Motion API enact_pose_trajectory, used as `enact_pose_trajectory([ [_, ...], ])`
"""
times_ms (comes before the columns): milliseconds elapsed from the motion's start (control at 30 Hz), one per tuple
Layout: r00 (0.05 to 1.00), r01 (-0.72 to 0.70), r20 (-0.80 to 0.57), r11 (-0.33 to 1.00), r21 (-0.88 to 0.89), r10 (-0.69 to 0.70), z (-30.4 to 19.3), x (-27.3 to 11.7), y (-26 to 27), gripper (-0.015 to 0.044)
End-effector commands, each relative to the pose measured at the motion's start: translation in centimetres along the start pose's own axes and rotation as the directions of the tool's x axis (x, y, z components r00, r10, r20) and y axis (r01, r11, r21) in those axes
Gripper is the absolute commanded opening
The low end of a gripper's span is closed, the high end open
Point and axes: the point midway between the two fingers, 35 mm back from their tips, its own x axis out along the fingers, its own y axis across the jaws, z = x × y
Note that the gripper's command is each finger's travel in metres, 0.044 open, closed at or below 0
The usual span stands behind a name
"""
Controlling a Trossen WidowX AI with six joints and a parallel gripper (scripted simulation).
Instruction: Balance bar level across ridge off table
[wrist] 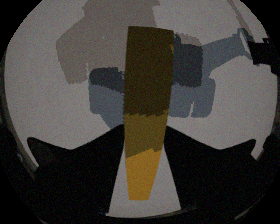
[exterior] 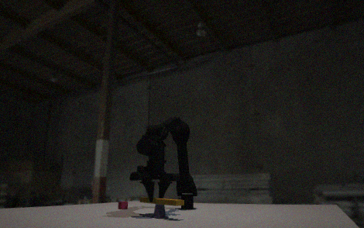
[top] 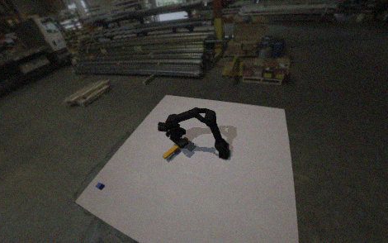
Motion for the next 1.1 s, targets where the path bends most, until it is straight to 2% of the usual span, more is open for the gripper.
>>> enact_pose_trajectory([
  [0, 1.000, 0.000, 0.001, 1.000, 0.000, 0.000, 0.0, 0.0, 0.0, 0.0173],
  [533, 1.000, 0.000, 0.001, 1.000, 0.000, 0.000, 0.0, 0.0, 0.0, 0.0185],
  [867, 1.000, 0.000, 0.001, 1.000, 0.000, 0.000, 0.0, 0.0, 0.0, 0.0440],
  [967, 1.000, 0.000, 0.001, 1.000, 0.000, 0.000, 0.0, -0.2, 0.0, 0.0440],
  [1067, 1.000, -0.001, 0.000, 1.000, 0.000, 0.001, -0.2, -3.1, 0.4, 0.0440],
])
